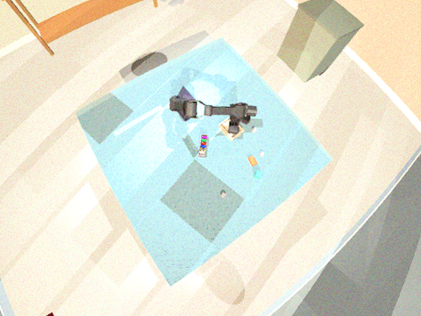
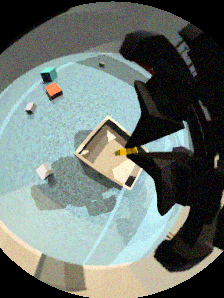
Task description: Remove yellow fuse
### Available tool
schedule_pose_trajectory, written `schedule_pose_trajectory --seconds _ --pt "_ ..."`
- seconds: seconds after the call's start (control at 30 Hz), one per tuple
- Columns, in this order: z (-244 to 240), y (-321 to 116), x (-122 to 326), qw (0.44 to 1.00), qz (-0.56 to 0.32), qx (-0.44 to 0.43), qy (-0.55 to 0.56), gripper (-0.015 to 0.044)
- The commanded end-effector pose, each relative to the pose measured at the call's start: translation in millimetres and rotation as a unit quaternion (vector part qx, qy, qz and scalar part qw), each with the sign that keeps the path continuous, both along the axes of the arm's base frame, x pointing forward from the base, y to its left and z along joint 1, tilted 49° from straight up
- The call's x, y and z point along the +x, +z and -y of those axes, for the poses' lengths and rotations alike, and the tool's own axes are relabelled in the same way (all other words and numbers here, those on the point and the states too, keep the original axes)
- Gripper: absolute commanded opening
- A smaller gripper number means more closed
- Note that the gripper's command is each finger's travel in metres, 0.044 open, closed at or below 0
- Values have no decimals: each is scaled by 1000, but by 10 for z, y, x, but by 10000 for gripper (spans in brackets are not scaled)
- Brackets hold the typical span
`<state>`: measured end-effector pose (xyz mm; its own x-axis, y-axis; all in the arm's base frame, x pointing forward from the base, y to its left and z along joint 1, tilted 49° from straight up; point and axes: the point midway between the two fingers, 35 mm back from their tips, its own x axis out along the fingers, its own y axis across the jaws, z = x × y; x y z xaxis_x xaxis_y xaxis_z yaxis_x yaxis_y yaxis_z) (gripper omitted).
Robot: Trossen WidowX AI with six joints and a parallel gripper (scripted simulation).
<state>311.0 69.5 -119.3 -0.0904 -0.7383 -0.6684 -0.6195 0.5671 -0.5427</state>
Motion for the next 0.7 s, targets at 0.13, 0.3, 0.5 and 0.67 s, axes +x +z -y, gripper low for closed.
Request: schedule_pose_trajectory --seconds 0.13,0.3,0.5,0.67 --pt "19 -14 -6 1000 -1 0 0 79" --pt "19 -14 -6 1000 -1 0 0 210" --pt "-69 59 7 1000 -2 -1 1 330" --pt "-257 222 18 1000 -5 -2 3 330"
